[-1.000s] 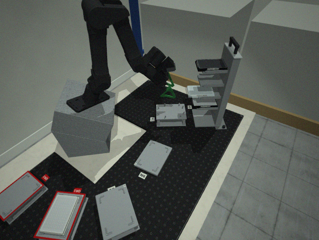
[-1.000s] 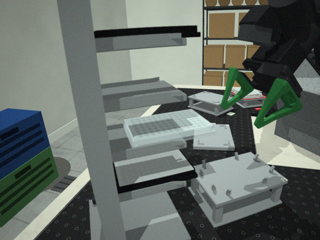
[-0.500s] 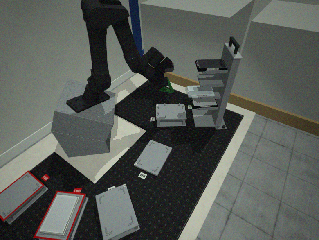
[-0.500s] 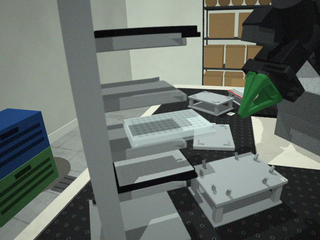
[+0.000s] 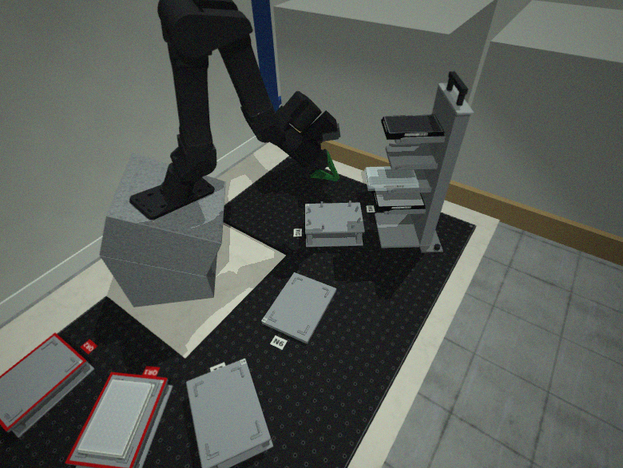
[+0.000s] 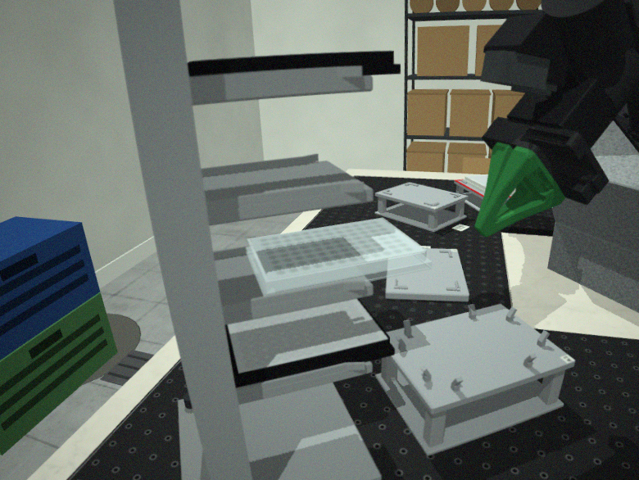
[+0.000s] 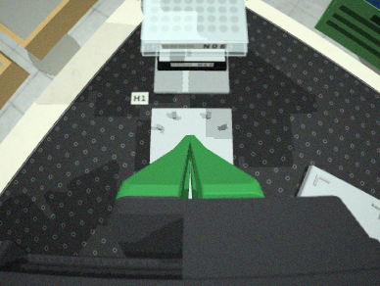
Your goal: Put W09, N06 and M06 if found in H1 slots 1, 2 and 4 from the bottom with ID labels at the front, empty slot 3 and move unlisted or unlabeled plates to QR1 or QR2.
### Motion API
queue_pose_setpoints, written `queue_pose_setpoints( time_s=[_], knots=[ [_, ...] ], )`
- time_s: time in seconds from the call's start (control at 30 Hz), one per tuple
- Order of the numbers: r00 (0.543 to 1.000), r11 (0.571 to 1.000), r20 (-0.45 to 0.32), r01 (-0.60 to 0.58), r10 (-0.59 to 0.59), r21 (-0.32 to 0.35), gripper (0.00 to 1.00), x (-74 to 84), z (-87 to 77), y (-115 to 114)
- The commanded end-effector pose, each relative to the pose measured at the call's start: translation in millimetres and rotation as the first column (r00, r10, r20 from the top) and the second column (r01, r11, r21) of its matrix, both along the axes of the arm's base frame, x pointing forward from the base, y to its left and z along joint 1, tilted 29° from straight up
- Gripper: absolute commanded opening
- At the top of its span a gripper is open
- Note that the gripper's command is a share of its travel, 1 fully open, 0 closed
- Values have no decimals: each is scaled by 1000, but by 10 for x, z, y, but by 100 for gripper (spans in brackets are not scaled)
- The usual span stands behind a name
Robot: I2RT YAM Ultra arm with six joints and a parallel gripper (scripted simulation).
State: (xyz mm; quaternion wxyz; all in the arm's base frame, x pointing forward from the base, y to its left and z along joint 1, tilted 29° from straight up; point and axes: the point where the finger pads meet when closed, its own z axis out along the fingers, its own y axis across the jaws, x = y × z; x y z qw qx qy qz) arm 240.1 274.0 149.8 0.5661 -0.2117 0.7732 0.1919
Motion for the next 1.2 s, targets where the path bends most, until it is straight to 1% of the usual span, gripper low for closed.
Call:
queue_pose_setpoints(
  time_s=[0.0, 0.03, 0.1, 0.13, 0.2, 0.23, 0.3, 0.47, 0.5, 0.6, 0.63, 0.8, 0.93, 1.07, 1.1, 1.17],
  knots=[
    [1000, 1000, 7, 9, -9, 11, 0, 4, 15, -13],
    [1000, 1000, -6, 15, -15, -10, 0, -1, -103, -48],
    [1000, 1000, -4, 24, -24, -12, 0, 35, -97, -64],
    [1000, 1000, 2, 24, -24, -1, 0, 55, -39, -37],
    [1000, 999, 23, 17, -17, 36, 0, 84, 140, 32],
    [1000, 1000, 18, 12, -13, 27, 0, 85, 106, 46],
    [1000, 1000, 13, 11, -12, 18, 0, 99, 88, 48],
    [1000, 1000, 10, 8, -8, 9, 0, 103, 77, 58],
    [1000, 999, 23, 7, -8, 34, 0, 98, 180, 51],
    [1000, 1000, 6, 11, -11, 3, 0, 127, 79, 54],
    [1000, 1000, 4, 10, -10, 0, 0, 128, 69, 63],
    [1000, 1000, 7, 10, -10, 5, 0, 154, 104, 74],
    [1000, 1000, 4, 11, -11, 0, 0, 177, 98, 86],
    [1000, 1000, 10, 3, -3, 12, 0, 161, 148, 110],
    [1000, 1000, 5, 6, -6, 3, 0, 179, 118, 106],
    [1000, 1000, 4, 11, -11, 0, 0, 205, 114, 99]
  ],
)
